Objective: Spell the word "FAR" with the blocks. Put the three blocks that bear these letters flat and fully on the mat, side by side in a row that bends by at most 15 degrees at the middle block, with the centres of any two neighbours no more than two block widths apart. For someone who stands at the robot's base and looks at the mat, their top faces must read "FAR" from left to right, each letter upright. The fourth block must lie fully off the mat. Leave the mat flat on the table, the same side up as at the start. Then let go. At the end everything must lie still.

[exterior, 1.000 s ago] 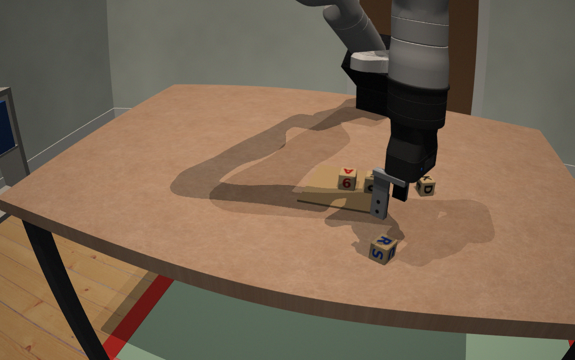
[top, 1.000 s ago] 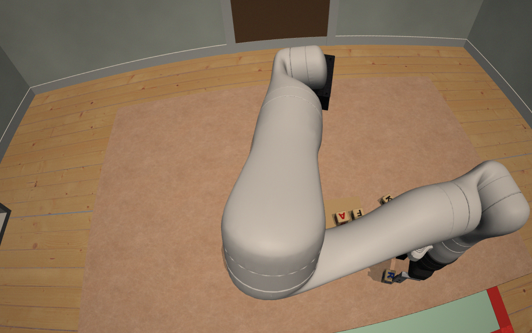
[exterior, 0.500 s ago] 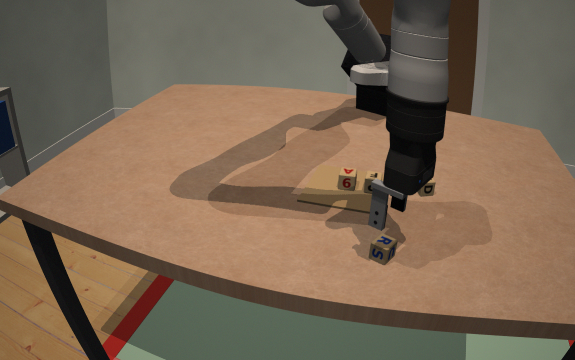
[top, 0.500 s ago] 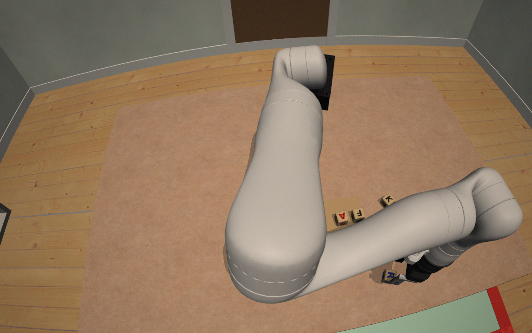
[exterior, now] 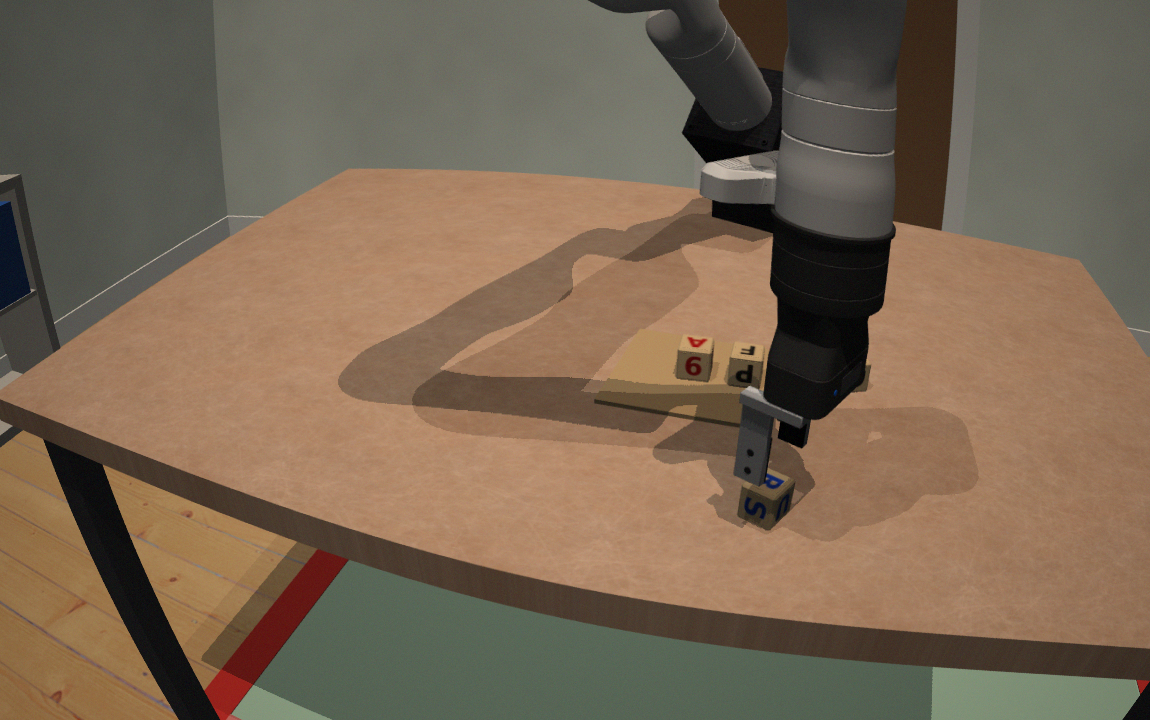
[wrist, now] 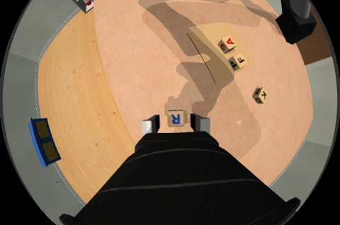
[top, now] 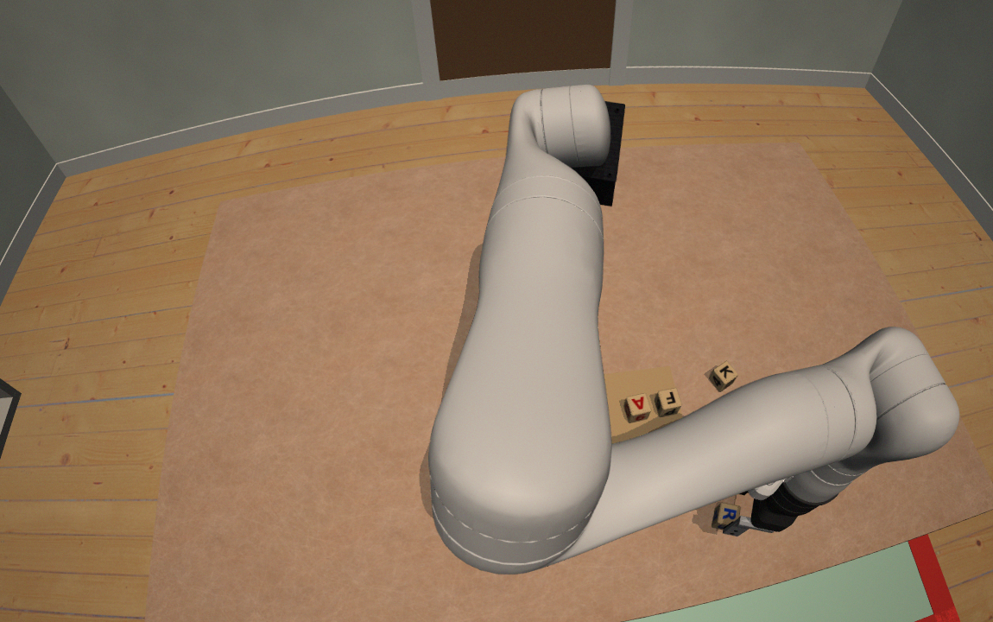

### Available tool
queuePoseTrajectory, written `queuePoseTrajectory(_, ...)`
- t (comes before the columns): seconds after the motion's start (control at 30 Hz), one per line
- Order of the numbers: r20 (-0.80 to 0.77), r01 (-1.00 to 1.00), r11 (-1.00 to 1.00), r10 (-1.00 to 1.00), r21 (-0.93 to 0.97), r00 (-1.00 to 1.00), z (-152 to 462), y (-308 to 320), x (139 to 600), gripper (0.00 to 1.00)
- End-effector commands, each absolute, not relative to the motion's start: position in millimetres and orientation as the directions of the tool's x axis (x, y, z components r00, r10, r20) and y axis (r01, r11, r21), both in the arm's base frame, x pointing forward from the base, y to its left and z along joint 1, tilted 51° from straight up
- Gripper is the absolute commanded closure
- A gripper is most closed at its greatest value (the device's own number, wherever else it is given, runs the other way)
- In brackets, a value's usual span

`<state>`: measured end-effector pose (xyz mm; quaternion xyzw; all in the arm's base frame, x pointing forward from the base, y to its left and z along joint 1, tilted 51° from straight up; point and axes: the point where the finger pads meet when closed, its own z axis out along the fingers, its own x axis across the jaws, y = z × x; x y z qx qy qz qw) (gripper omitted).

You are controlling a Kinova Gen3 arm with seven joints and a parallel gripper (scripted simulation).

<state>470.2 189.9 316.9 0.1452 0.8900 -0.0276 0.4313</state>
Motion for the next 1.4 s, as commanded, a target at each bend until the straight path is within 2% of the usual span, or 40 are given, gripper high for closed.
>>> queuePoseTrajectory(0.0,-0.773,0.282,0.957,0.234,0.075,-0.589,313.5,189.9,471.9,0.00)
queuePoseTrajectory(1.37,-0.773,0.282,0.957,0.234,0.075,-0.589,308.3,188.6,478.3,0.00)
